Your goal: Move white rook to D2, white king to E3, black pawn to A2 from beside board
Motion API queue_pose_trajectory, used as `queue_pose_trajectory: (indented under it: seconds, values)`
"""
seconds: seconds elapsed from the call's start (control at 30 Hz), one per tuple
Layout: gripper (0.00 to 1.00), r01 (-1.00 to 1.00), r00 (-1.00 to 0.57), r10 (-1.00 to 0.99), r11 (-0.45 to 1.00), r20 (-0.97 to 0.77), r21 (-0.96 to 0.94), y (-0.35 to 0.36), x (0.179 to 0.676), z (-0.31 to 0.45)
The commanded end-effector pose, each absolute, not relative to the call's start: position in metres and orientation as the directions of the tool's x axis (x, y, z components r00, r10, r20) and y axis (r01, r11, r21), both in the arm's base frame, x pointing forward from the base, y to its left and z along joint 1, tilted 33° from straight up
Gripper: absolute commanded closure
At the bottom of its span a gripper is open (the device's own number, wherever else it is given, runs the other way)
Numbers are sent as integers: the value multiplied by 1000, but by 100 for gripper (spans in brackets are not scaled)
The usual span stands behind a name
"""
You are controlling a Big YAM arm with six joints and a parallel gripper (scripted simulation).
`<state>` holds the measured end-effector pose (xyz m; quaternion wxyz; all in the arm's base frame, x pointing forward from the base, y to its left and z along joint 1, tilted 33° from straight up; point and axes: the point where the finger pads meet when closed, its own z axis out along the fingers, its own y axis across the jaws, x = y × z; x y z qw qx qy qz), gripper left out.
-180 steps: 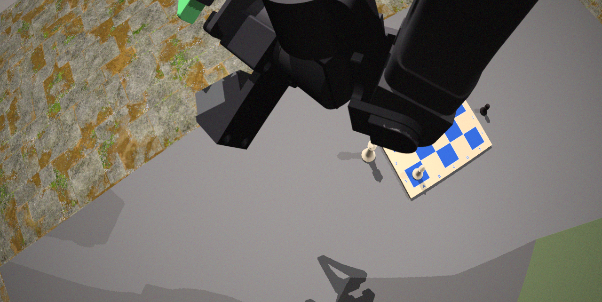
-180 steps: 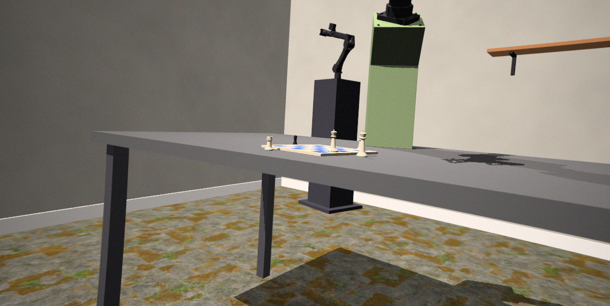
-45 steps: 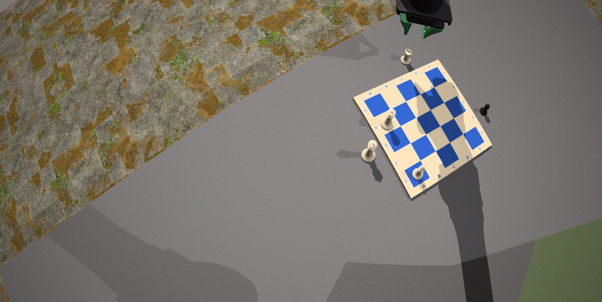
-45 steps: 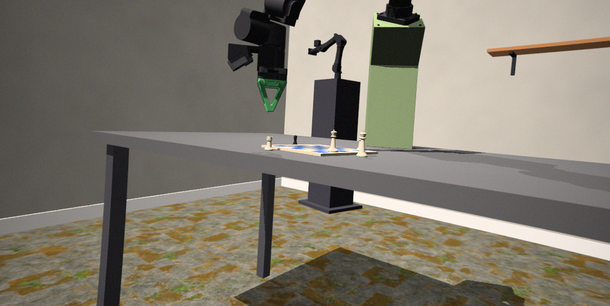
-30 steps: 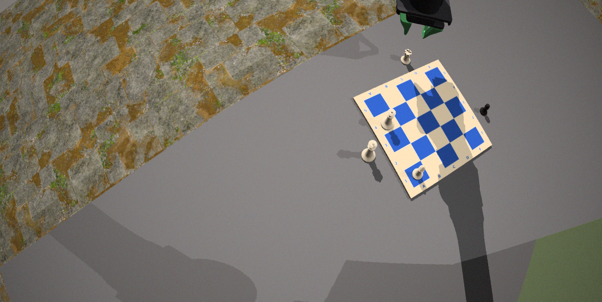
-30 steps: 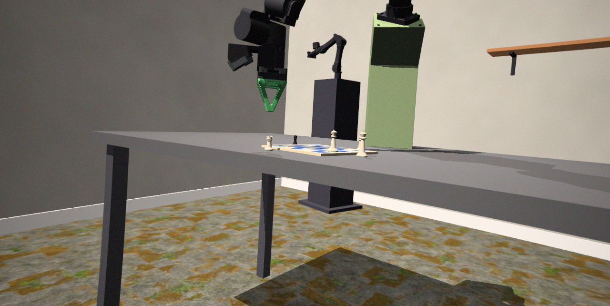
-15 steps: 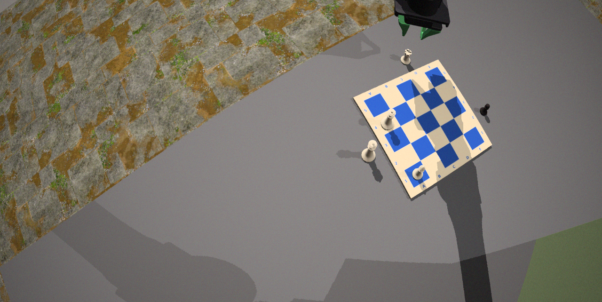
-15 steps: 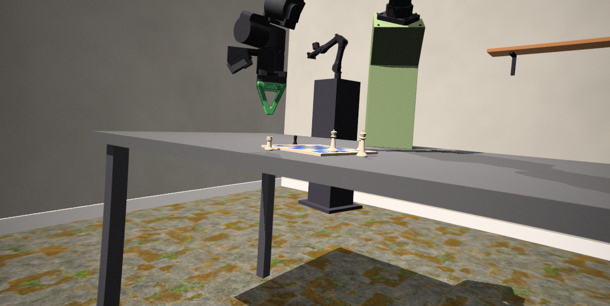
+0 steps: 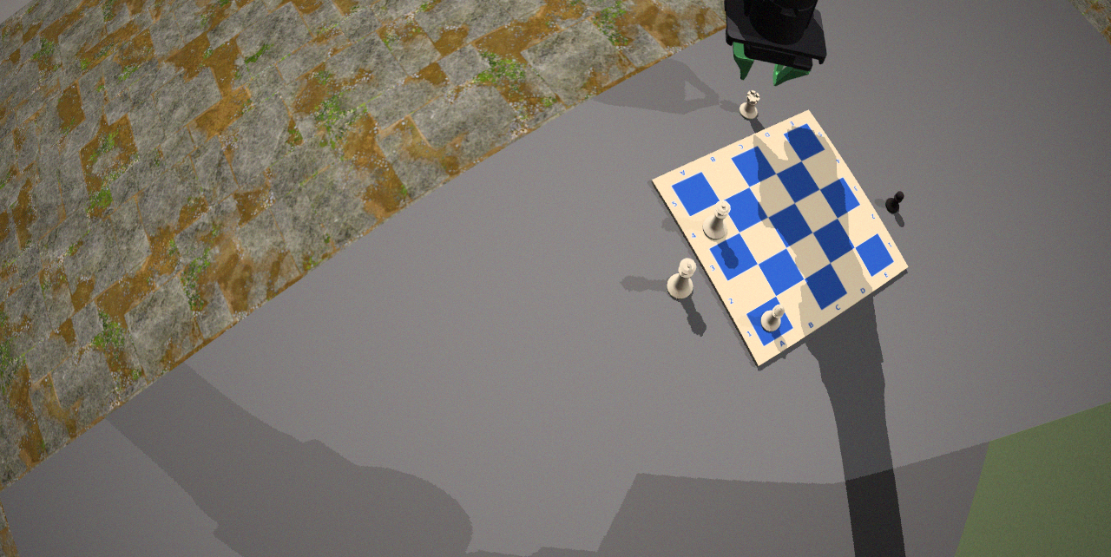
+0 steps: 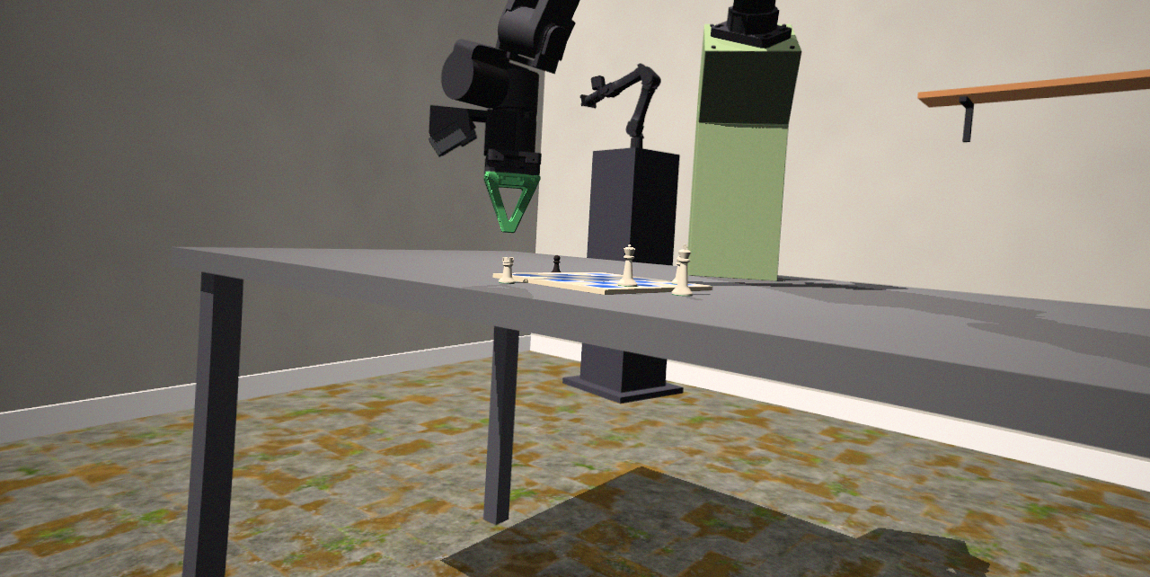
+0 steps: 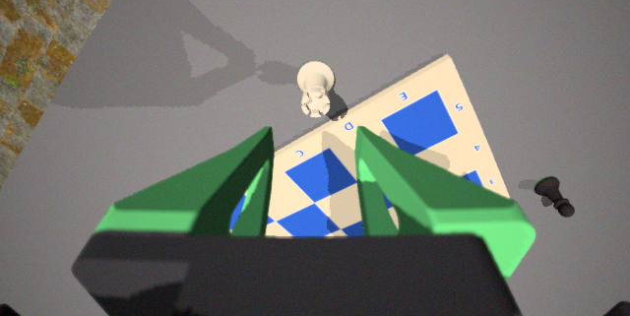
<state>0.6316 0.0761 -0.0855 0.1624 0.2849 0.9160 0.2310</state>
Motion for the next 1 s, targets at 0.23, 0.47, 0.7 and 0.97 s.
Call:
queue_pose_trajectory:
  seconds: [0.23, 0.47, 0.7, 0.97]
  values:
    - [64, 444, -780, 602, 726, -172, 525, 88, 646, -96]
    - [64, 445, -779, 602, 726, -172, 525, 90, 648, -100]
    - [64, 449, -782, 601, 726, -165, 520, 91, 646, -106]
    - [64, 449, -779, 604, 725, -168, 522, 89, 648, -105]
